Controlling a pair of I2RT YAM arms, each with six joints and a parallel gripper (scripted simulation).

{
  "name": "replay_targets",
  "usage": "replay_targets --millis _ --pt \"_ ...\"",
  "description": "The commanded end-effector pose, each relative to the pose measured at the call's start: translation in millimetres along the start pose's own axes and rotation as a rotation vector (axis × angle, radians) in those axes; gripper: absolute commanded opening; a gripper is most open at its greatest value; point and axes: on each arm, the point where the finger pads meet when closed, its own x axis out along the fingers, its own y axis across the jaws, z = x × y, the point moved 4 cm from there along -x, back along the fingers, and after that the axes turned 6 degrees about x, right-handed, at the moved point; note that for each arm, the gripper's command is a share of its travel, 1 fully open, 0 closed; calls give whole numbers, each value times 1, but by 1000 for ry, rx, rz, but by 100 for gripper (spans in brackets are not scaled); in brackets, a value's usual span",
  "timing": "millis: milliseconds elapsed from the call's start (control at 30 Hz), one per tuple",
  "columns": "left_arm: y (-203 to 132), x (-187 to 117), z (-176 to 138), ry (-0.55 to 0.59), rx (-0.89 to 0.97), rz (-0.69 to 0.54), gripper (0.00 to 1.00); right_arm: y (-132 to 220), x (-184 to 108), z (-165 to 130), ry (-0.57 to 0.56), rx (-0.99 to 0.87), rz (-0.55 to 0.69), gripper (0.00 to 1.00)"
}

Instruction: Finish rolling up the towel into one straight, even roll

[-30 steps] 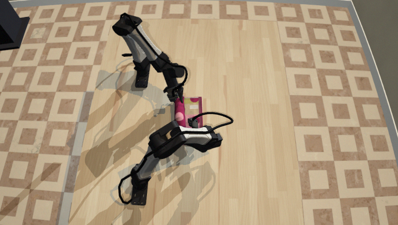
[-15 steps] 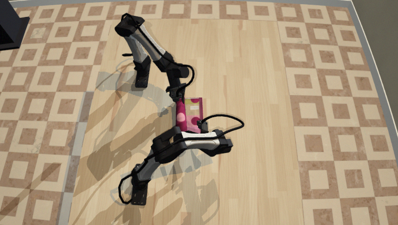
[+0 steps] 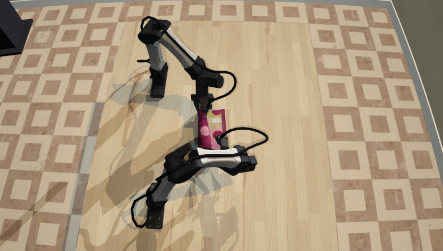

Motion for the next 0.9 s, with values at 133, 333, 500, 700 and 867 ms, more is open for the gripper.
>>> replay_targets --millis 133,333,500,700,867 --pt "1 -5 6 -37 -125 -194 35 18 7 7 -25 -184 -232 90" --pt "6 -5 6 -48 -237 -329 35 36 22 6 -55 -371 -472 92" --pt "9 -5 6 -55 -315 -424 35 48 35 5 -77 -513 -655 94" --pt "11 -5 5 -60 -363 -483 35 55 44 3 -90 -596 -762 96" --pt "13 -4 5 -63 -399 -527 35 58 48 2 -97 -639 -818 98"
